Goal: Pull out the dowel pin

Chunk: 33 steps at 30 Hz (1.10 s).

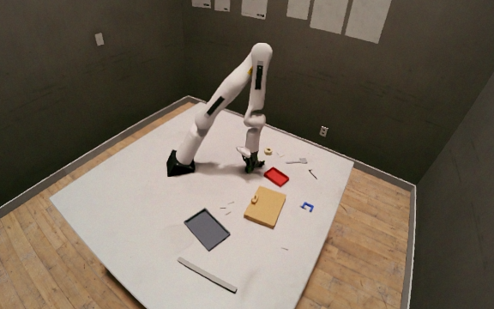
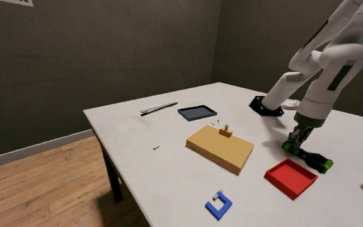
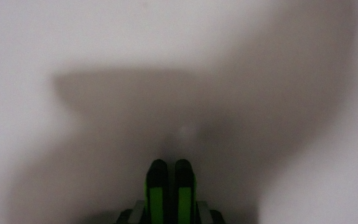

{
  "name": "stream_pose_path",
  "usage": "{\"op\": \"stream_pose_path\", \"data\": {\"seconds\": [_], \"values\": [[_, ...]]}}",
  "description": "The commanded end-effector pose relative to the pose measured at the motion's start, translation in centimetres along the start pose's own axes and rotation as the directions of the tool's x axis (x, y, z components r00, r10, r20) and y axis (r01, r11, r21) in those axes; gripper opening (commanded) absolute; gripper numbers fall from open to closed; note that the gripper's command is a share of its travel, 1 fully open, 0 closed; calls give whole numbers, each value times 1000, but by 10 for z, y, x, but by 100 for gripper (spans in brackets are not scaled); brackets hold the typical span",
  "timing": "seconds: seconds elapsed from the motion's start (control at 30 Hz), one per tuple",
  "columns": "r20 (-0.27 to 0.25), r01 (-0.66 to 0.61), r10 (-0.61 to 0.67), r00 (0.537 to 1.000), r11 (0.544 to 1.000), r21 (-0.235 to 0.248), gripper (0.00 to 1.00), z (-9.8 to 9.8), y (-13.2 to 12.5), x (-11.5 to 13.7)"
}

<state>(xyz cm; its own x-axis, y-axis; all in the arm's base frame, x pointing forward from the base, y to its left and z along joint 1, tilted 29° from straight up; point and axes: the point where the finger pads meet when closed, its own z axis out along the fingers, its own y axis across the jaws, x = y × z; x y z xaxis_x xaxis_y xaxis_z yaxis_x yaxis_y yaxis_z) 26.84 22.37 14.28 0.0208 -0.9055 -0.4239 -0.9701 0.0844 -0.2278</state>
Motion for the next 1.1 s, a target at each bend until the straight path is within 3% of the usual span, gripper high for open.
{"op": "stream_pose_path", "data": {"seconds": [0.0,1.07], "values": [[1,-3,3,1000,1000,10,32,-1,-5,-1],[2,-2,2,1000,1000,12,32,-5,-5,-1]]}}
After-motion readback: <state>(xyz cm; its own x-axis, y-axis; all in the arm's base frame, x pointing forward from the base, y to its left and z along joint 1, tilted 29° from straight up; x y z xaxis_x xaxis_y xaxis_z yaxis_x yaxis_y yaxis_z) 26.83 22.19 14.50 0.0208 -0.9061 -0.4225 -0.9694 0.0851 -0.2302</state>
